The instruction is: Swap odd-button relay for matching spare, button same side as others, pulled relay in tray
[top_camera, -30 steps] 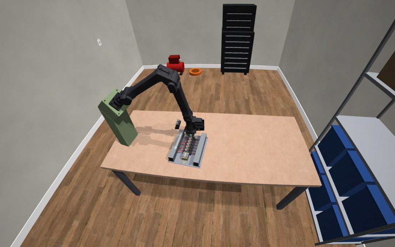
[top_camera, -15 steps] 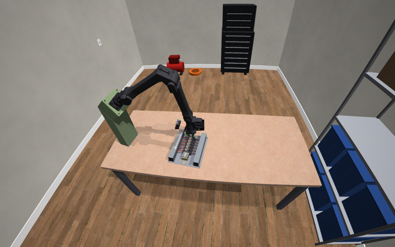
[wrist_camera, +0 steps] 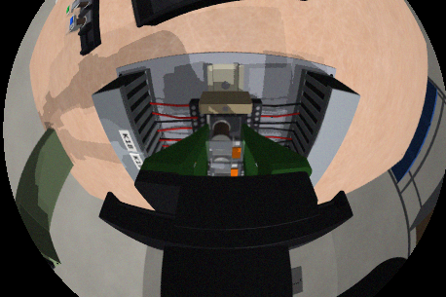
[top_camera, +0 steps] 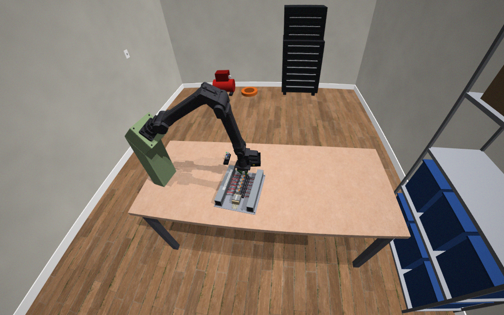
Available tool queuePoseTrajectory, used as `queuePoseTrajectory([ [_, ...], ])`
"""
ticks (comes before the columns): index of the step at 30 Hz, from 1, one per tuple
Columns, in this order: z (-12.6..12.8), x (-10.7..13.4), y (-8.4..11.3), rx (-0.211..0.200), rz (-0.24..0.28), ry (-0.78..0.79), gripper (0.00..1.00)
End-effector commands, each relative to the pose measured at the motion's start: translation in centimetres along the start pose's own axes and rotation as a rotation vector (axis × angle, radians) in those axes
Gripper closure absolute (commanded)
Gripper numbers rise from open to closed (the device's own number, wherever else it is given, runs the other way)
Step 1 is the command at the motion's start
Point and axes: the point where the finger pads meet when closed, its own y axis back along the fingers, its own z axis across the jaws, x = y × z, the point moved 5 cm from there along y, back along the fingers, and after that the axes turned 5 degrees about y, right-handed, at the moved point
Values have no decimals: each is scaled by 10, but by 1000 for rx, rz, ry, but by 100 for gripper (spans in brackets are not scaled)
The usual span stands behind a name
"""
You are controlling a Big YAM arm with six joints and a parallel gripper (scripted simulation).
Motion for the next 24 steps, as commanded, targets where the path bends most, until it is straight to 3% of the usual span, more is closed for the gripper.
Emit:
queuePoseTrajectory([
  [1,-9,-1,-3,20,-5,1,100],
  [24,-8,3,-10,19,0,-4,100],
])
